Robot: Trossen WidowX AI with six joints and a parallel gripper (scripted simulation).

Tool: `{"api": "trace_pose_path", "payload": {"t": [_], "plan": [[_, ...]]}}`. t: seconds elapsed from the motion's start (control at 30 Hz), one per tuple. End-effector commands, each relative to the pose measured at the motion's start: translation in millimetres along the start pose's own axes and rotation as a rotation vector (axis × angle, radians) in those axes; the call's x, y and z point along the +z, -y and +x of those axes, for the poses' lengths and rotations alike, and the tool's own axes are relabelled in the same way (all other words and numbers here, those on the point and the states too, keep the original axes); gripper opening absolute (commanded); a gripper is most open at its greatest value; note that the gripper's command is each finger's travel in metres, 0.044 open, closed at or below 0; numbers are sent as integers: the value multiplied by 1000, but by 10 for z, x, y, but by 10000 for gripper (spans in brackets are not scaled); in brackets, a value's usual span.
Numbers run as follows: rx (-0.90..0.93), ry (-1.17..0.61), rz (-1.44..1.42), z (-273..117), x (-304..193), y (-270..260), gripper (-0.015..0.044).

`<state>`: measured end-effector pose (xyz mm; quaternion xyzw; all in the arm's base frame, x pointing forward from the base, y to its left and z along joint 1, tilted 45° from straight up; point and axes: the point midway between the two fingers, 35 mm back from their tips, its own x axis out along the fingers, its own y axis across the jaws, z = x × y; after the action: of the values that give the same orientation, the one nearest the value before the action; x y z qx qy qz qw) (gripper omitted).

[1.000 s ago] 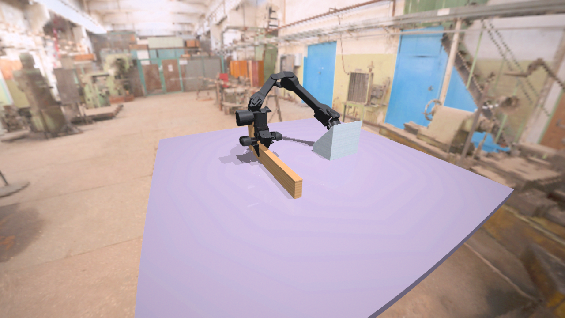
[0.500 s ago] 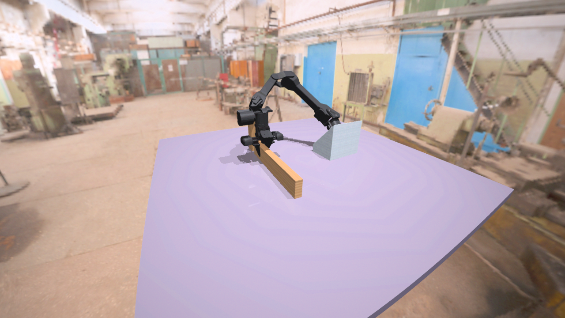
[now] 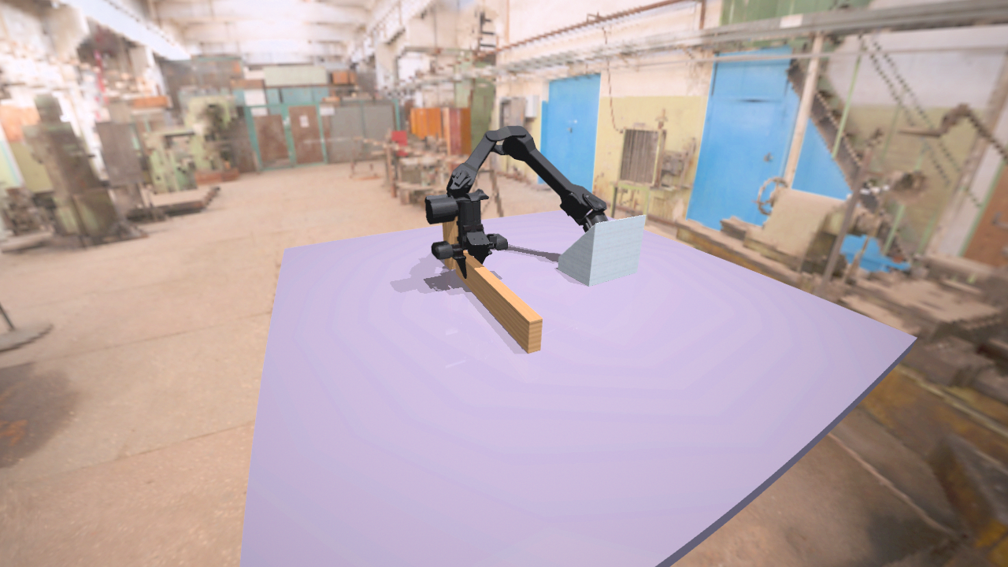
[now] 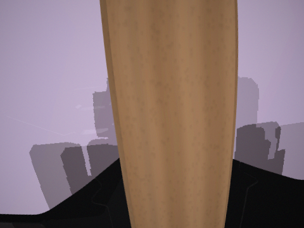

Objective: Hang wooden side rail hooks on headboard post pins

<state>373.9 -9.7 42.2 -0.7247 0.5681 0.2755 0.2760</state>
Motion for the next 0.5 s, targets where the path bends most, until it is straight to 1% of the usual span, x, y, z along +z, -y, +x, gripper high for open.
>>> {"api": "trace_pose_path", "payload": {"t": [0.0,0.47], "plan": [[6,-4,-16,-1,6,-55,0],[0,0,1,1,-3,-55,0]]}}
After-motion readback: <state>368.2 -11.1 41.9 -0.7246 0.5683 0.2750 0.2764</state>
